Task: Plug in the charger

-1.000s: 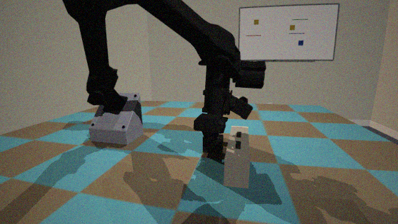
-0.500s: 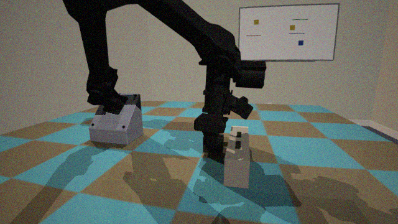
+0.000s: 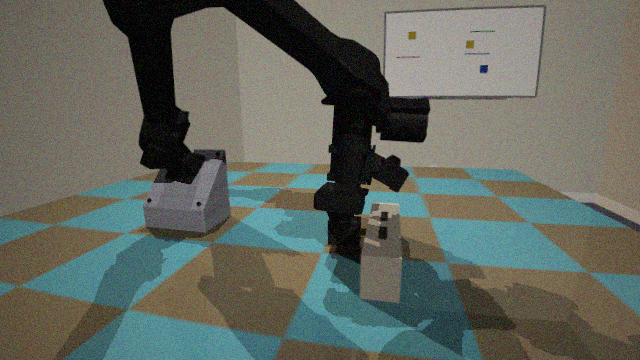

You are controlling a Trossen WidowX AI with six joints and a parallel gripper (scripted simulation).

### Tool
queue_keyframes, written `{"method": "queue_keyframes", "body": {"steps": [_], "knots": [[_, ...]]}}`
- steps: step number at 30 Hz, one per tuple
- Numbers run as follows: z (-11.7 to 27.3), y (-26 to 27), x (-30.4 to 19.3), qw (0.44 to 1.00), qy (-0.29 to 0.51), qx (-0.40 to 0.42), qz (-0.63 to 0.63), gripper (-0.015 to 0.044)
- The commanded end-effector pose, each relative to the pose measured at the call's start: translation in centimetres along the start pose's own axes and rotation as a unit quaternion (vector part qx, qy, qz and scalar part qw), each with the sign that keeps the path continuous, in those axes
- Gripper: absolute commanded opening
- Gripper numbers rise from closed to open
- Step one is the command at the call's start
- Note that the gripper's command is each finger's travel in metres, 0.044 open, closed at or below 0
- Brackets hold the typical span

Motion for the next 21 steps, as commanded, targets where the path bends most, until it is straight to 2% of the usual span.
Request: {"method": "queue_keyframes", "body": {"steps": [1,21], "knots": [[0.12,0.04,0.24,1.0,0.0,0.003,0.0,0.0],[0.15,0.14,0.7,1.0,0.0,0.003,0.0,0.0]]}}
Point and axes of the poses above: the point midway between the two fingers, 35 mm back from their tips, its own z axis back along the fingers, its own y axis across the jaws, x = y × z, the point moved 6 cm from there along z, back along the fingers, and after that the axes turned 15 degrees about -z, right-handed, at the moved point
